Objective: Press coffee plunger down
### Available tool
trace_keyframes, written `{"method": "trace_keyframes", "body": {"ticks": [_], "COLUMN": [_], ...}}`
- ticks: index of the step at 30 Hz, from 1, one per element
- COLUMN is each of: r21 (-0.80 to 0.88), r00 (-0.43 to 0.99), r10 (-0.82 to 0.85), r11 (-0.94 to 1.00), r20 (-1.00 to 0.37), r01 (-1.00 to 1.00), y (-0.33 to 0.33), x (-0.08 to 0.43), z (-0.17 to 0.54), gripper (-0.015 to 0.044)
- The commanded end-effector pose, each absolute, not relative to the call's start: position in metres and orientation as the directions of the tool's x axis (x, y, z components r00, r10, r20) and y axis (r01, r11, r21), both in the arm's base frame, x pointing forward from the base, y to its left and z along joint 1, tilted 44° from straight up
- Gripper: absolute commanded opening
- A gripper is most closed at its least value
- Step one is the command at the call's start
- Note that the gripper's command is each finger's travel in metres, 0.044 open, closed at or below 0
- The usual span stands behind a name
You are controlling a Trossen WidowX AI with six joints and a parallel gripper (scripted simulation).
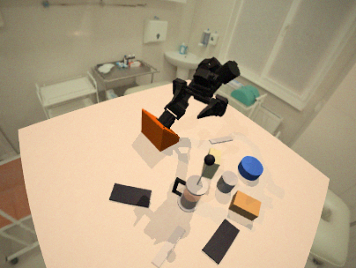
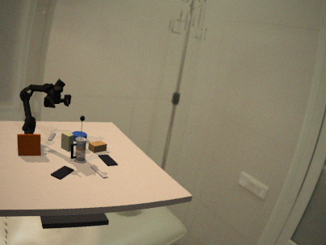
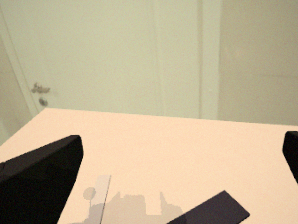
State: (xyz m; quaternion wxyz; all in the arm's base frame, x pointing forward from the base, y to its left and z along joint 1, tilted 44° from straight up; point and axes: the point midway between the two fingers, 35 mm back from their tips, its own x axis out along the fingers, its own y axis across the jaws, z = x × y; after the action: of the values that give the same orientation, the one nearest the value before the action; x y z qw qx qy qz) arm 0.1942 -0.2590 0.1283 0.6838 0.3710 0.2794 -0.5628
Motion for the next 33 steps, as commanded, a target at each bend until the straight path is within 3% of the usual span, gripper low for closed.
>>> {"method": "trace_keyframes", "body": {"ticks": [1, 8, 19, 33], "r21": [0.364, 0.633, 0.638, 0.638], "r00": [0.492, 0.804, 0.811, 0.810], "r10": [-0.273, 0.067, 0.075, 0.075], "r11": [0.408, 0.656, 0.660, 0.660], "r20": [-0.827, -0.591, -0.581, -0.581], "r01": [0.837, 0.411, 0.397, 0.397], "y": [-0.275, -0.300, -0.260, -0.259], "x": [0.246, 0.287, 0.288, 0.300], "z": [0.117, 0.129, 0.087, 0.078], "gripper": [0.0440, 0.0440, 0.0440, 0.0440]}}
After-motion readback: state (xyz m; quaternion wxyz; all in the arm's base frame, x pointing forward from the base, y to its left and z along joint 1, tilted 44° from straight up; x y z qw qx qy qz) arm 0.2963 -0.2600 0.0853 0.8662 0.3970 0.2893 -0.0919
